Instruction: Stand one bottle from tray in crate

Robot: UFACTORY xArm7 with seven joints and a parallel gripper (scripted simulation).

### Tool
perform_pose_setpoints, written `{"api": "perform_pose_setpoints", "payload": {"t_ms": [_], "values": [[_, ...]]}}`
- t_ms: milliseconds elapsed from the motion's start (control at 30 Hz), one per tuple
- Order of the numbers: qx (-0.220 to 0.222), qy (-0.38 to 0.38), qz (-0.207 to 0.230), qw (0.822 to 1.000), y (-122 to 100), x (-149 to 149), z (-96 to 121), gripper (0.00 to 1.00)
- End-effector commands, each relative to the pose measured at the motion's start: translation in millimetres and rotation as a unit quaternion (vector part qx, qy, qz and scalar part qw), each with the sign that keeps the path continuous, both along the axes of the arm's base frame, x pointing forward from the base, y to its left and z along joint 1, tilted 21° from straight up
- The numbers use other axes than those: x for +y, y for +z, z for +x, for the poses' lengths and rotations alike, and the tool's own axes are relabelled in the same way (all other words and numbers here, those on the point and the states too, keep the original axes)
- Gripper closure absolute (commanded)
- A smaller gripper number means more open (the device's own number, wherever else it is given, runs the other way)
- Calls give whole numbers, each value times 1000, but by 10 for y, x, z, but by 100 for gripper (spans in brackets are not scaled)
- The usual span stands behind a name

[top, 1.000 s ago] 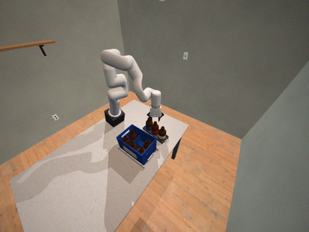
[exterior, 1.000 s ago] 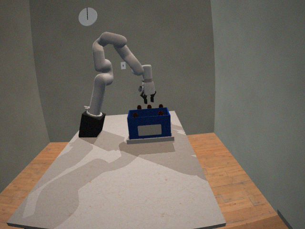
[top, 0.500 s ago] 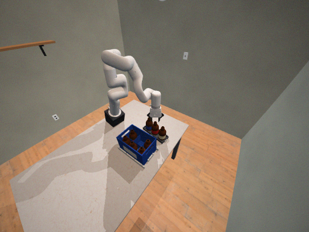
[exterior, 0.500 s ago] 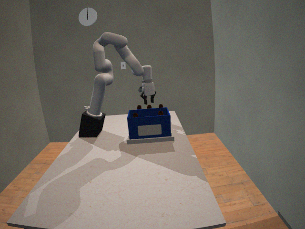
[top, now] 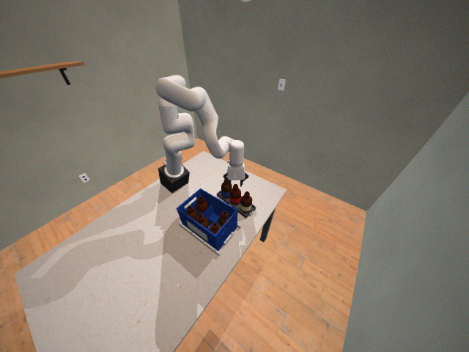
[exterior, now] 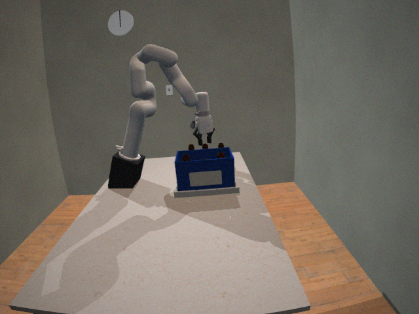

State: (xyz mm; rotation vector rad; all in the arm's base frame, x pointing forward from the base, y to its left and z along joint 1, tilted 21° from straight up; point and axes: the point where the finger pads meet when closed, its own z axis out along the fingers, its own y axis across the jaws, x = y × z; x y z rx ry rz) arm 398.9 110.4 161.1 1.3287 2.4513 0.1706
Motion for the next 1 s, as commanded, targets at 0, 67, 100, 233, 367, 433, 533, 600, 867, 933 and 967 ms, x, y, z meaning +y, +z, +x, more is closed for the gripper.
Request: {"api": "perform_pose_setpoints", "payload": {"t_ms": [0, 67, 100, 233, 367, 433, 533, 600, 867, 933, 967], "values": [[-1, 0, 0, 1000, -37, 1, 27, 35], [-1, 0, 0, 1000, -60, -1, 36, 35], [-1, 0, 0, 1000, -71, -1, 40, 35], [-1, 0, 0, 1000, -113, -4, 56, 35], [-1, 0, 0, 1000, -131, -5, 63, 35], [-1, 0, 0, 1000, -147, -6, 69, 35], [-1, 0, 0, 1000, -165, -7, 76, 35], [-1, 0, 0, 1000, -174, -8, 80, 35], [-1, 0, 0, 1000, -190, -9, 86, 35], [-1, 0, 0, 1000, -190, -9, 86, 35], [-1, 0, 0, 1000, -191, -9, 86, 35]]}}
